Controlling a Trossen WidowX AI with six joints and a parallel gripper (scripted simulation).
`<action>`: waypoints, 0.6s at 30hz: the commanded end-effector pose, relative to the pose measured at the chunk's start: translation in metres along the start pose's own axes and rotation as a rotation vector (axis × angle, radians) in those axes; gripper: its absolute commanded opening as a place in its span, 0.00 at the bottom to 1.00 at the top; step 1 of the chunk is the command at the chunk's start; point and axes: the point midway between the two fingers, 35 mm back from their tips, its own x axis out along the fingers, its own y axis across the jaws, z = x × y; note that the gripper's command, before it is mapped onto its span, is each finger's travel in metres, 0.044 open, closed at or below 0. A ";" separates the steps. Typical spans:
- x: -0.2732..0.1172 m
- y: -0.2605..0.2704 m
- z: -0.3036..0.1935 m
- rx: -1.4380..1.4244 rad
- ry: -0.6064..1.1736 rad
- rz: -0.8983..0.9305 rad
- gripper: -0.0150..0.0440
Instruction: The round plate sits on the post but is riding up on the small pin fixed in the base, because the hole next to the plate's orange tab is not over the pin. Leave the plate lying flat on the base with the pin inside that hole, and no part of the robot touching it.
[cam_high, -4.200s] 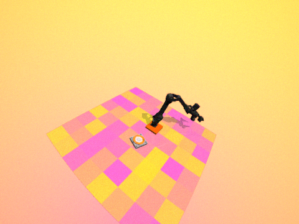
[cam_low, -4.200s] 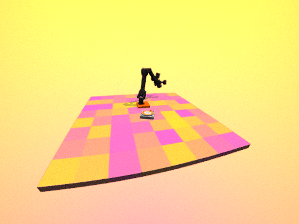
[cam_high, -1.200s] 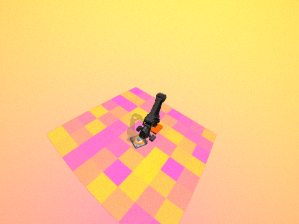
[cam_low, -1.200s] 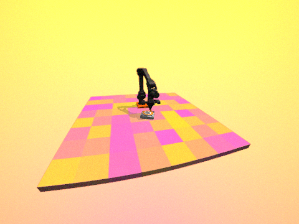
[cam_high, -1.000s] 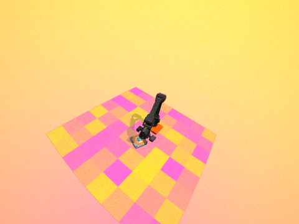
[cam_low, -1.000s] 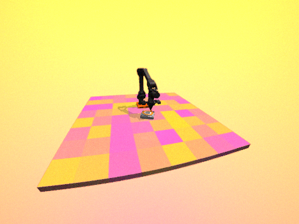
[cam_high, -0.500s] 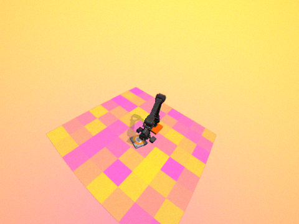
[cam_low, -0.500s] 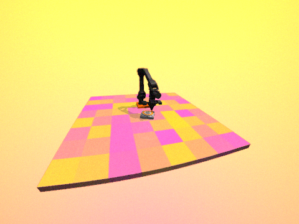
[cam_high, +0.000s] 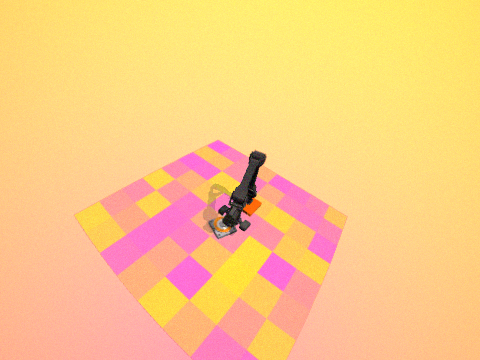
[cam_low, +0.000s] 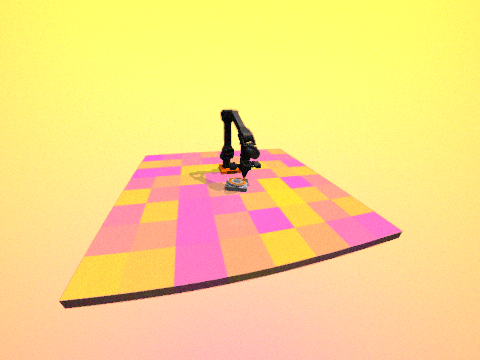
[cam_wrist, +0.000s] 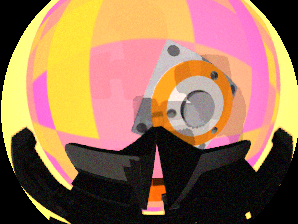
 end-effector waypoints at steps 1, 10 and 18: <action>-0.002 0.003 0.007 0.005 -0.014 0.007 0.25; -0.002 0.004 0.013 0.005 -0.014 0.007 0.25; -0.002 0.004 0.016 0.005 -0.015 0.007 0.25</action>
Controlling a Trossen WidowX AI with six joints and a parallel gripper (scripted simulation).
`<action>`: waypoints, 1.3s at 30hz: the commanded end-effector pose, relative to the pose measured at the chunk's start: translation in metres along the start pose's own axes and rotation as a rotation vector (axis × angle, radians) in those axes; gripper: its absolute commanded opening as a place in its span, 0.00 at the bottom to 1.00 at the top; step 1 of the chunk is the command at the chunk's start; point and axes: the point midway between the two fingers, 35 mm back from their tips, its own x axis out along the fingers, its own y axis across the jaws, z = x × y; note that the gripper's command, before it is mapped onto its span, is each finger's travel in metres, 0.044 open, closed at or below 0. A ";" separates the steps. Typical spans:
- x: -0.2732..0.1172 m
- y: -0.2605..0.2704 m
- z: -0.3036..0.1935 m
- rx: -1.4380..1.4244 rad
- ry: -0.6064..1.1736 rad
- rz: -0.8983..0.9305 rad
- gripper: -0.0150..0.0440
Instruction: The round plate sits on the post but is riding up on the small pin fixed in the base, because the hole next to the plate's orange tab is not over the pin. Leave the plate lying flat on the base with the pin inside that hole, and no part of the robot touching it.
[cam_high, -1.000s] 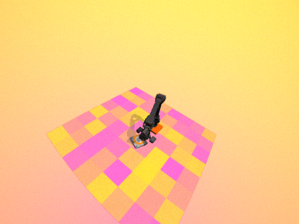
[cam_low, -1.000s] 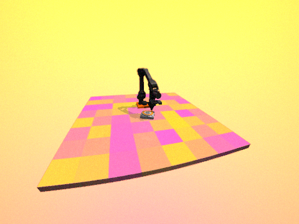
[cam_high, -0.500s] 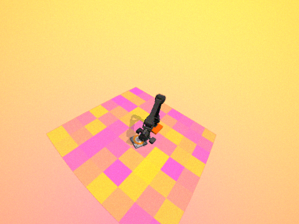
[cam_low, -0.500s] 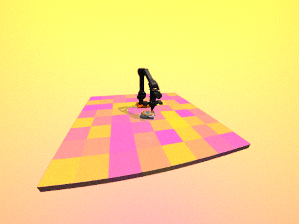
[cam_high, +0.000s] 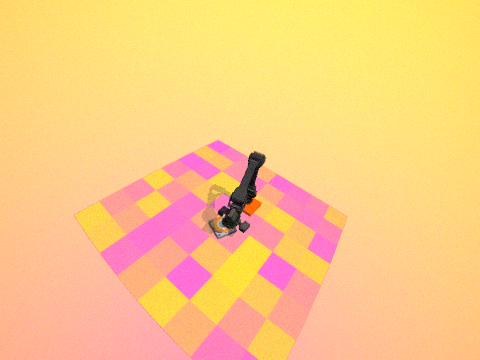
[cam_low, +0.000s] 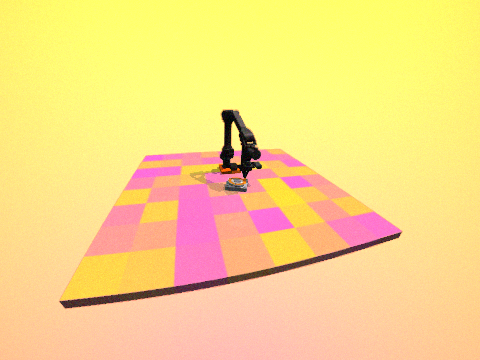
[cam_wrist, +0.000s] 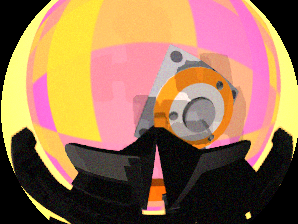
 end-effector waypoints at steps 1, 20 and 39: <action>-0.002 0.002 0.008 0.005 -0.024 0.006 0.25; -0.003 0.002 0.012 0.005 -0.024 0.006 0.25; -0.004 0.002 0.019 0.005 -0.025 0.006 0.25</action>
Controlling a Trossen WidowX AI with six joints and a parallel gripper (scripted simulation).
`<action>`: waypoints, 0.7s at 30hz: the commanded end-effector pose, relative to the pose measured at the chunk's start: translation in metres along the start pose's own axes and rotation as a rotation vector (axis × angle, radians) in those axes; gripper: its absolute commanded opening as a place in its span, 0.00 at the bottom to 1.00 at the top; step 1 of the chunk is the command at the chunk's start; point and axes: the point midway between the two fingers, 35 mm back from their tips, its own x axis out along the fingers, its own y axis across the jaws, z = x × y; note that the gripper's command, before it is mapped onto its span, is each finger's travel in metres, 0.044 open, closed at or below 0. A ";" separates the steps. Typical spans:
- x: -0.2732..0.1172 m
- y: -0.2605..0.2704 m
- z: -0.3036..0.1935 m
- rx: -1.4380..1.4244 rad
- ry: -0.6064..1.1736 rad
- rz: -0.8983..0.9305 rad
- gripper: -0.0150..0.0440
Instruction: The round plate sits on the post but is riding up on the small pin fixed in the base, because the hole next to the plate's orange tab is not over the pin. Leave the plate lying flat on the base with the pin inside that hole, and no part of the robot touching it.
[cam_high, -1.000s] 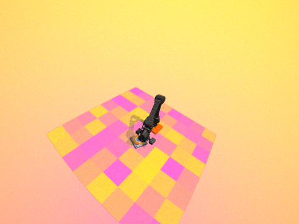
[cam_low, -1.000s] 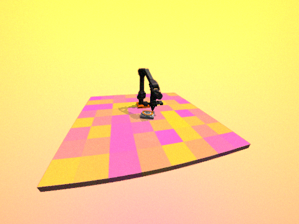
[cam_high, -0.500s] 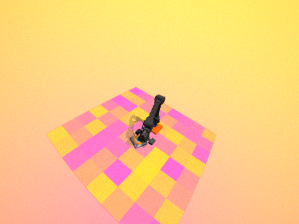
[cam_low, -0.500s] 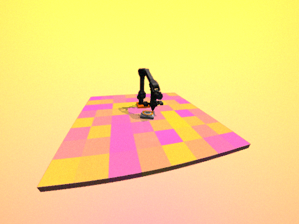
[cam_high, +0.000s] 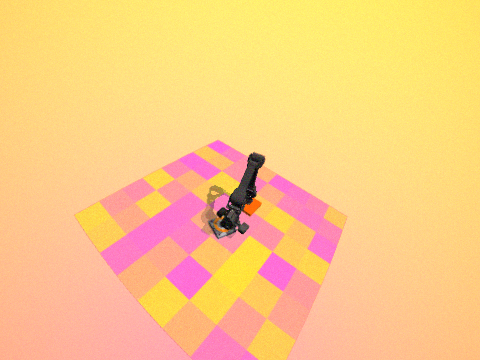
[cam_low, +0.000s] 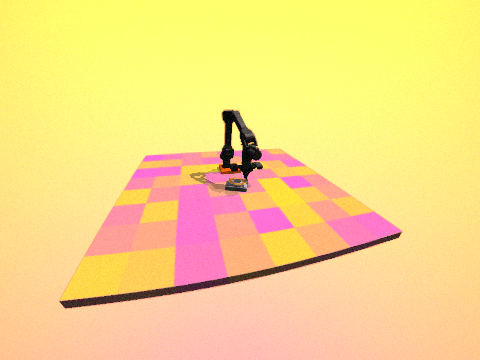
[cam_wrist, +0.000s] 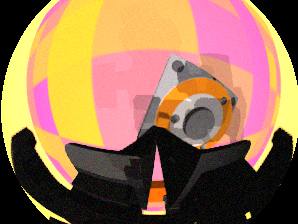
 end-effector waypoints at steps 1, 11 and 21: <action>-0.003 0.000 0.009 0.000 -0.020 0.003 0.25; -0.003 -0.001 0.010 0.000 -0.020 0.003 0.25; -0.004 -0.003 0.019 0.000 -0.021 0.002 0.25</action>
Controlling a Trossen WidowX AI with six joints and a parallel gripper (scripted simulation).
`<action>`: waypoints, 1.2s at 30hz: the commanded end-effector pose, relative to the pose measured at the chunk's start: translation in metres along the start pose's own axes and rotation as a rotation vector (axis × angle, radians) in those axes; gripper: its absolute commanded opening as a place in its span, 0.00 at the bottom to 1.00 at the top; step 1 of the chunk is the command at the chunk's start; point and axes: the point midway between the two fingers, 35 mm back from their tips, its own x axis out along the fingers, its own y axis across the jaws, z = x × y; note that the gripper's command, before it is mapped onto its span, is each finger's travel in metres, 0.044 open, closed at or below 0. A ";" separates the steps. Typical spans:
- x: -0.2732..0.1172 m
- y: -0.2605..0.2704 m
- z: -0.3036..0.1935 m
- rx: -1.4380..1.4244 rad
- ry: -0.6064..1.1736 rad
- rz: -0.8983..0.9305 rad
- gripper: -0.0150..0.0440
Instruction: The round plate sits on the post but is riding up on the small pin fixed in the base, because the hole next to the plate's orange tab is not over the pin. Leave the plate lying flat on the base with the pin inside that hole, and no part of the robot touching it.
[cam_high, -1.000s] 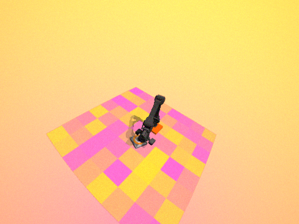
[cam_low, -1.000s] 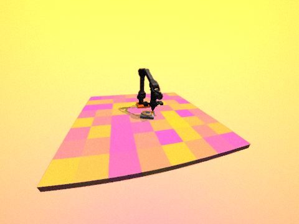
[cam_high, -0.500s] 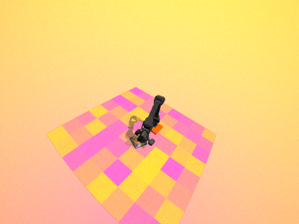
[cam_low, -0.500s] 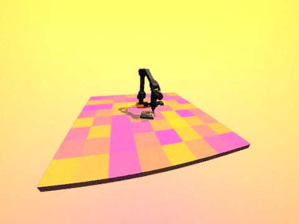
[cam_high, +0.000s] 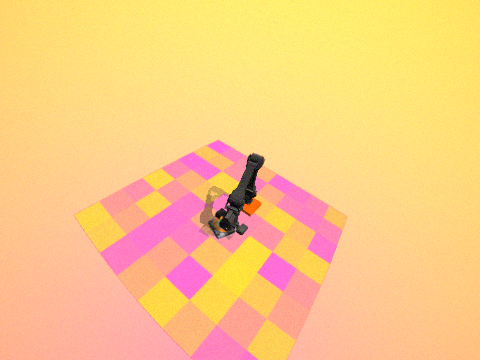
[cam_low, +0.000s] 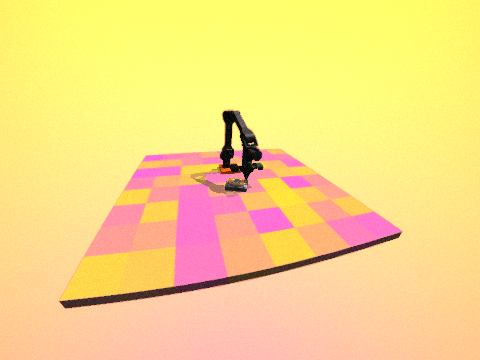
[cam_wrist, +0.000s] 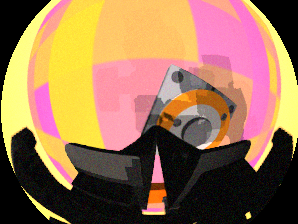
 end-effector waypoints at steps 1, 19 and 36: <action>-0.003 -0.003 0.008 0.000 -0.013 -0.003 0.25; -0.004 -0.014 0.027 0.000 -0.014 -0.004 0.25; -0.007 -0.031 0.039 0.000 -0.015 -0.005 0.25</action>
